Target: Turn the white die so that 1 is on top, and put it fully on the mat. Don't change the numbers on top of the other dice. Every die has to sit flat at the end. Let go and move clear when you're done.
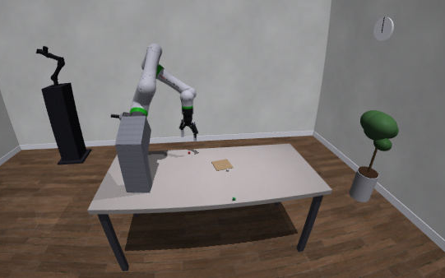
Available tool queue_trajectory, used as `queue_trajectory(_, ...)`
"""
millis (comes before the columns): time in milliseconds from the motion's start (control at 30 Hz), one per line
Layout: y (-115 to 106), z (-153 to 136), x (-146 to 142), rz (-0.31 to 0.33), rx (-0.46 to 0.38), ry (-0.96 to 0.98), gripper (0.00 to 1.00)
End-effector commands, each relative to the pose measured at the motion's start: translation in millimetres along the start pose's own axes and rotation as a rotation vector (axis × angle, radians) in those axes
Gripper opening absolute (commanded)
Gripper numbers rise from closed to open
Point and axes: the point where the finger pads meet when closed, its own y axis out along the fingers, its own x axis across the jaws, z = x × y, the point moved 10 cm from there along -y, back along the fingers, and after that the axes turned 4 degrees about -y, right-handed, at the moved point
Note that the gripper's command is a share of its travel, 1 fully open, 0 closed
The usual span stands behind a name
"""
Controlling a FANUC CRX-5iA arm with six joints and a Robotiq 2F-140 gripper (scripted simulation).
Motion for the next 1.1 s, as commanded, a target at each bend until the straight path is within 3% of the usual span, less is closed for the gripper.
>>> queue_trajectory(0, 4.4, -17.7, -38.9, 0.004, 0.006, -0.041, 1.00)
queue_trajectory(33, 6.2, -24.0, -57.7, 0.005, 0.008, -0.059, 1.00)
queue_trajectory(133, 6.2, -24.0, -57.7, 0.005, 0.008, -0.059, 1.00)
queue_trajectory(200, 9.8, -34.6, -104.1, 0.008, 0.013, -0.100, 1.00)
queue_trajectory(233, 9.8, -34.6, -104.1, 0.008, 0.013, -0.100, 1.00)
queue_trajectory(267, 11.5, -37.9, -131.3, 0.008, 0.015, -0.123, 1.00)
queue_trajectory(333, 11.5, -37.9, -131.3, 0.008, 0.015, -0.123, 1.00)
queue_trajectory(367, 12.8, -39.3, -160.3, 0.008, 0.016, -0.147, 1.00)
queue_trajectory(400, 12.8, -39.3, -160.3, 0.008, 0.016, -0.147, 1.00)
queue_trajectory(433, 13.8, -38.3, -189.6, 0.008, 0.017, -0.171, 1.00)
queue_trajectory(500, 13.9, -38.4, -190.5, 0.008, 0.017, -0.171, 1.00)
queue_trajectory(533, 14.6, -35.1, -221.2, 0.007, 0.017, -0.195, 1.00)
queue_trajectory(600, 14.6, -35.1, -221.2, 0.007, 0.017, -0.195, 1.00)
queue_trajectory(633, 15.0, -29.5, -251.4, 0.006, 0.016, -0.218, 1.00)
queue_trajectory(700, 15.0, -29.5, -251.4, 0.006, 0.016, -0.218, 1.00)
queue_trajectory(733, 15.1, -22.0, -280.3, 0.005, 0.014, -0.240, 1.00)
queue_trajectory(767, 15.1, -22.0, -280.3, 0.005, 0.014, -0.240, 1.00)
queue_trajectory(800, 14.9, -13.1, -307.3, 0.004, 0.012, -0.261, 1.00)
queue_trajectory(867, 14.9, -13.1, -307.3, 0.004, 0.012, -0.261, 1.00)
queue_trajectory(900, 14.6, -3.2, -331.6, 0.002, 0.010, -0.280, 1.00)
queue_trajectory(933, 14.6, -3.2, -331.6, 0.002, 0.010, -0.280, 1.00)
queue_trajectory(967, 14.2, 6.9, -353.0, 0.001, 0.007, -0.297, 1.00)
queue_trajectory(1067, 13.8, 16.5, -371.1, 0.000, 0.005, -0.311, 1.00)
